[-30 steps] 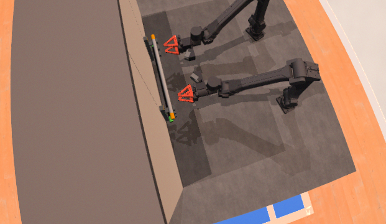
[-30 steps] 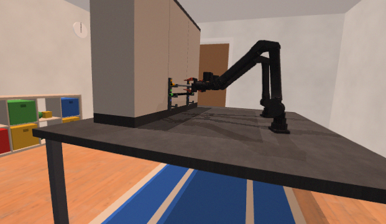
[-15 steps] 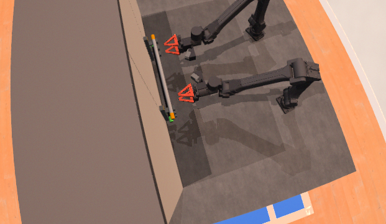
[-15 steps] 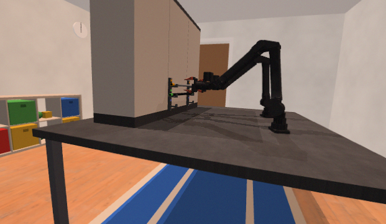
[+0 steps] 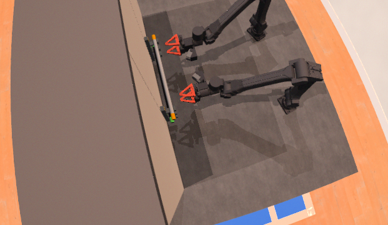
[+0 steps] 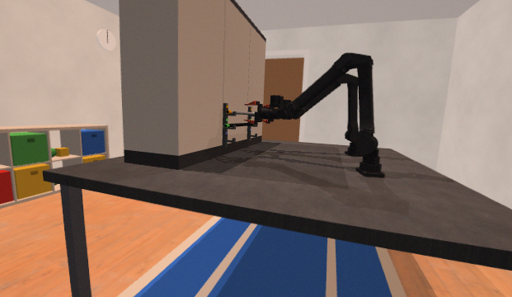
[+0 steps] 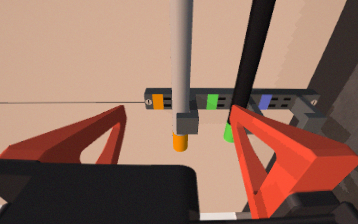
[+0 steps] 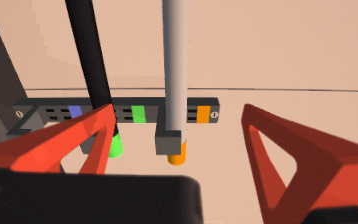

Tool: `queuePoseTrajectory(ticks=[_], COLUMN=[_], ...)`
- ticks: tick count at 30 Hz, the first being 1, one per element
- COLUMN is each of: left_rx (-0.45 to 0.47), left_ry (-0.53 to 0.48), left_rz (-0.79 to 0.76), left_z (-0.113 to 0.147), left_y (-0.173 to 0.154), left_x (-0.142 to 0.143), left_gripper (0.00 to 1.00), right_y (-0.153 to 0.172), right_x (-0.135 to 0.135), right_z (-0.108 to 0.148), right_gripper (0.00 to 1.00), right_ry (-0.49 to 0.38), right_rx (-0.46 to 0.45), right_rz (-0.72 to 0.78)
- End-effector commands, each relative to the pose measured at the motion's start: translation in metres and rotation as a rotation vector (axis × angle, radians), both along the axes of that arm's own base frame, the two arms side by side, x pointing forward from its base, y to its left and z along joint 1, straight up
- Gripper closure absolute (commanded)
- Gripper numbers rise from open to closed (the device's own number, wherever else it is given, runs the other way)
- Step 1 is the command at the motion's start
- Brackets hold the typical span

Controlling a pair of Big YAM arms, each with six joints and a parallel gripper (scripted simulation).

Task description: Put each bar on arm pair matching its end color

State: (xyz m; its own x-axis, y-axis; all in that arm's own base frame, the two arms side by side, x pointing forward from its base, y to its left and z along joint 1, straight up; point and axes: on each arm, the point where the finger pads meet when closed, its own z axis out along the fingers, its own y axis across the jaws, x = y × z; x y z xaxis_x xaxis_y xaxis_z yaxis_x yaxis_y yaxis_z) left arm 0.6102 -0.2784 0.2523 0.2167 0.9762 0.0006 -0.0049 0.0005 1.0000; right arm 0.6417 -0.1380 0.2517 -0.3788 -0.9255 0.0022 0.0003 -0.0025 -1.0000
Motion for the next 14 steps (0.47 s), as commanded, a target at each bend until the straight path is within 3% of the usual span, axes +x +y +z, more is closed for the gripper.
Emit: queuePoseTrajectory(ticks=[1, 14], left_rx=[-0.050, -0.050], left_ry=[-0.050, -0.050], left_rz=[-0.011, -0.011], left_z=[0.0307, 0.0307], left_y=[-0.0064, -0.0059], left_x=[-0.0074, -0.0095], left_gripper=[0.10, 0.00], right_y=[0.0100, 0.0108], right_x=[0.0007, -0.0013], right_z=[0.0277, 0.0277], right_gripper=[0.10, 0.00], right_ry=[-0.062, -0.062], right_rx=[-0.004, -0.004], right_rz=[0.013, 0.013])
